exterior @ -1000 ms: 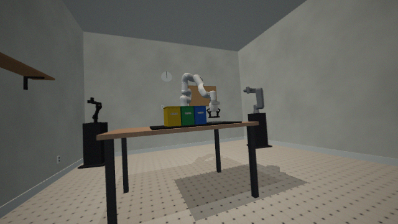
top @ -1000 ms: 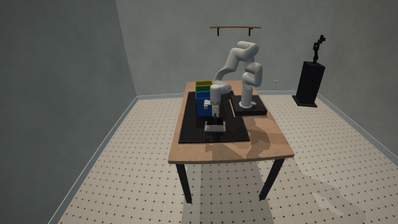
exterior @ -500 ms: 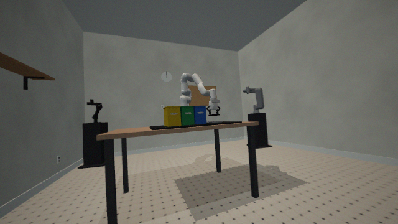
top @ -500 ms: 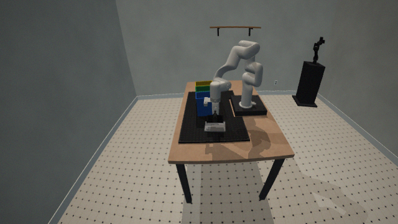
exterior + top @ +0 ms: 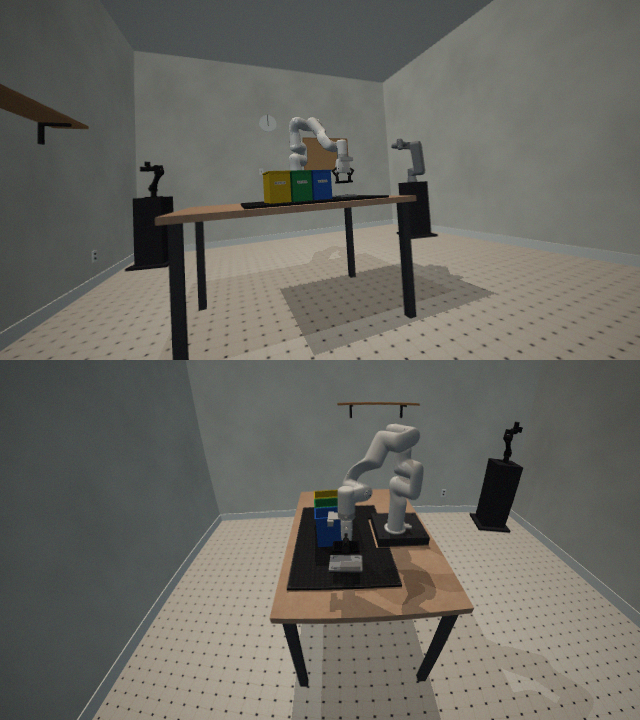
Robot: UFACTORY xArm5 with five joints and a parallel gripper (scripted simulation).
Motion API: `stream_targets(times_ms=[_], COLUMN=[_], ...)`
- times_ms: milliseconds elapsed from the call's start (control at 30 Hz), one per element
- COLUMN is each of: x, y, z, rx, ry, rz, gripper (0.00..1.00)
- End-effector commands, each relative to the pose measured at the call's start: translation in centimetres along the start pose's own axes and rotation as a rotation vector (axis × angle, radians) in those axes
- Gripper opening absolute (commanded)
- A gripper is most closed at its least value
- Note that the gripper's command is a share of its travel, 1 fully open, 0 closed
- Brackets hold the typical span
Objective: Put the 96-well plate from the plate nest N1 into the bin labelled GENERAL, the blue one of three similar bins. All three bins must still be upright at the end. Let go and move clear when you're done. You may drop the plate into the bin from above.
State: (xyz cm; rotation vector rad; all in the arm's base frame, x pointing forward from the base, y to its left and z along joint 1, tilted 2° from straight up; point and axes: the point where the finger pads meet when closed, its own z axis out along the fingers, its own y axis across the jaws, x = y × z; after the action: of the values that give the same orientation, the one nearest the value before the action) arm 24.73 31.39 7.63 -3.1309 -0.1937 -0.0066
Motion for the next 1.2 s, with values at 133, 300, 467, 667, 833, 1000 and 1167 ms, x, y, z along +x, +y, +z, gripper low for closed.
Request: stream_targets(times_ms=[133, 300, 467, 667, 833, 1000, 1167], x=[0.1, 0.1, 0.1, 0.2, 0.2, 0.2, 0.2], y=[-0.1, -0.1, 0.0, 0.0, 0.0, 0.0, 0.0], z=[-1.6, -2.4, -2.9, -3.9, -4.8, -5.3, -6.1], rx=[0.003, 0.003, 0.003, 0.003, 0.003, 0.003, 0.003], ry=[0.003, 0.003, 0.003, 0.003, 0.003, 0.003, 0.003], rz=[0.000, 0.000, 0.000, 0.000, 0.000, 0.000, 0.000], gripper=[0.00, 0.00, 0.00, 0.00, 0.00, 0.00, 0.00])
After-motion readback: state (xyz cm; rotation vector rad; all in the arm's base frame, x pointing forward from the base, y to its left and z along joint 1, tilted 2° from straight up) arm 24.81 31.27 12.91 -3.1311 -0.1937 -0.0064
